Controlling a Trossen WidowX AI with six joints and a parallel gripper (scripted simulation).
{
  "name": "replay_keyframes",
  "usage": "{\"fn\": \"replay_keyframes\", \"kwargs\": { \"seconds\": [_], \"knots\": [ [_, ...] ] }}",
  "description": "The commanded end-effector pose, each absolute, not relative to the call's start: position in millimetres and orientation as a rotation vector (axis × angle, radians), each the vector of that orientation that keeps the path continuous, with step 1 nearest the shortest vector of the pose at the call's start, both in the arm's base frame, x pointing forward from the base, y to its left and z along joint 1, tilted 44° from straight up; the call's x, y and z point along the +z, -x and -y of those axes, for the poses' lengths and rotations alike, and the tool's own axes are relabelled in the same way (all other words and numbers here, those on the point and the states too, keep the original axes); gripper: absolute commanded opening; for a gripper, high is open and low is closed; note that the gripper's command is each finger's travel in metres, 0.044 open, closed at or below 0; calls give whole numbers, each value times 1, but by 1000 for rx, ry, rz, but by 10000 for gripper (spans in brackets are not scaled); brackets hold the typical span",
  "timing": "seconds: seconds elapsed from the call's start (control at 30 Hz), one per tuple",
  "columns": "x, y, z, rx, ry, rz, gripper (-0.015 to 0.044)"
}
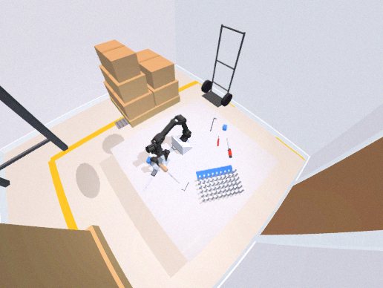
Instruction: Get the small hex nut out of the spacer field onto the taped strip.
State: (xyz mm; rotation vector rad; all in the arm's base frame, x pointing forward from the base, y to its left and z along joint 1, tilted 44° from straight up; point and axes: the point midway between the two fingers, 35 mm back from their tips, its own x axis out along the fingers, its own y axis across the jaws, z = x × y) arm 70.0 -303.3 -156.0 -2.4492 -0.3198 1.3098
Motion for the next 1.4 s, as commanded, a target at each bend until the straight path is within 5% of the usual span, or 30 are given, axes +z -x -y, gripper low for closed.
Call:
{"fn": "replay_keyframes", "kwargs": {
  "seconds": [0.0,0.43,0.63,1.37],
  "knots": [
    [-178,-70,278,1287,2416,332,440],
    [-179,-68,279,1289,2417,336,440],
    [-179,-68,279,1289,2417,336,282],
    [-194,-68,268,1262,2429,330,280]
  ]
}}
